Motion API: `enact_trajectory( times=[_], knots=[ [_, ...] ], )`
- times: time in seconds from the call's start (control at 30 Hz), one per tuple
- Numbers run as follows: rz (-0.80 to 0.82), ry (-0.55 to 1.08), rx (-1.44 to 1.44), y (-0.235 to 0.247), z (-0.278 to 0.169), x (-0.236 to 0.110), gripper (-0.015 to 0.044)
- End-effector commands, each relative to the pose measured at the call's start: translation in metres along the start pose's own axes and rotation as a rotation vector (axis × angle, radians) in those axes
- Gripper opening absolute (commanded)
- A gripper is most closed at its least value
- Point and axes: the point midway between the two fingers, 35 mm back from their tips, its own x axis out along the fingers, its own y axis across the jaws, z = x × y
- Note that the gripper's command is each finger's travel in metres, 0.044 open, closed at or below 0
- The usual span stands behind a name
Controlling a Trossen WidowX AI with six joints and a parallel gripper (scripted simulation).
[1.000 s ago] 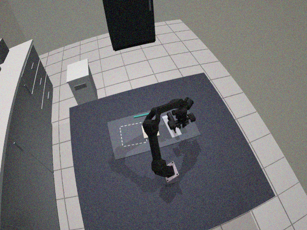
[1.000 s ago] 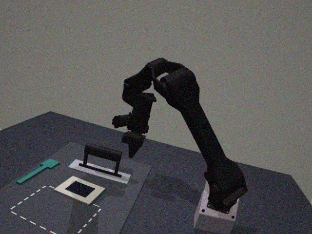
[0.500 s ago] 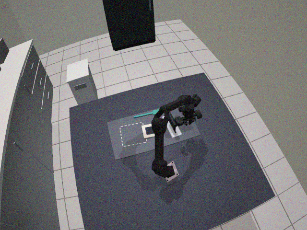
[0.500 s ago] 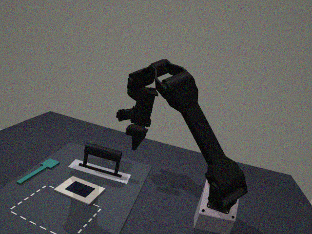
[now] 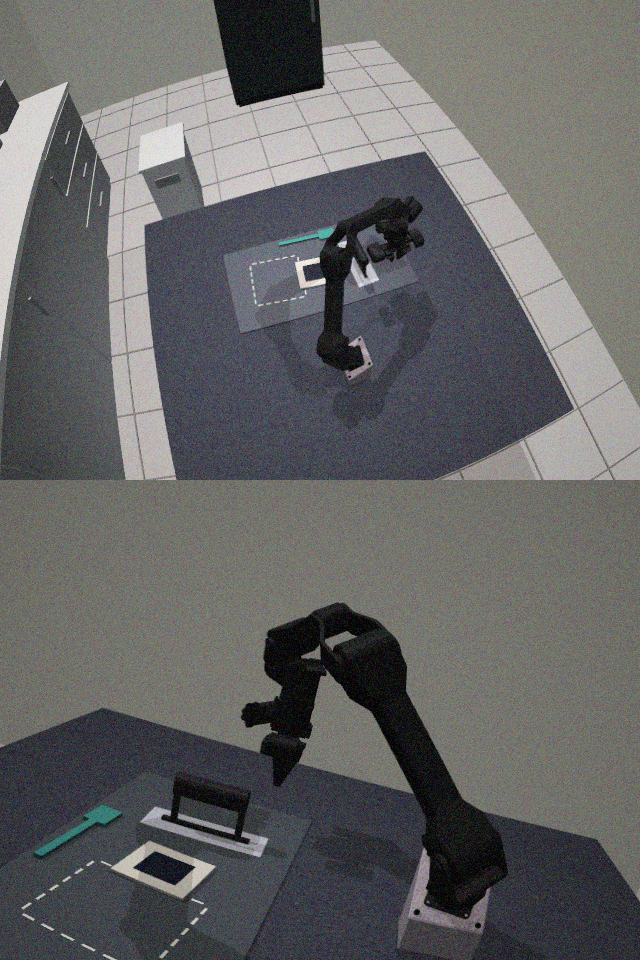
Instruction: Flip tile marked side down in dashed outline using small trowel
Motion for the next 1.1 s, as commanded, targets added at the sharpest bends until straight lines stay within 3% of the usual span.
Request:
enact_trajectory(
  times=[0.0, 0.1, 0.6, 0.73, 1.07],
  knots=[
    [0.000, 0.000, 0.000, 0.0000, 0.0000, 0.0000, 0.0074],
    [0.000, 0.000, 0.000, 0.0000, 0.0000, 0.0000, 0.0000],
    [0.000, 0.000, 0.000, 0.0000, 0.0000, 0.0000, 0.0000],
    [0.000, 0.000, 0.000, 0.0000, 0.0000, 0.0000, 0.0100],
    [0.000, 0.000, 0.000, 0.0000, 0.0000, 0.0000, 0.0100]
  ],
)
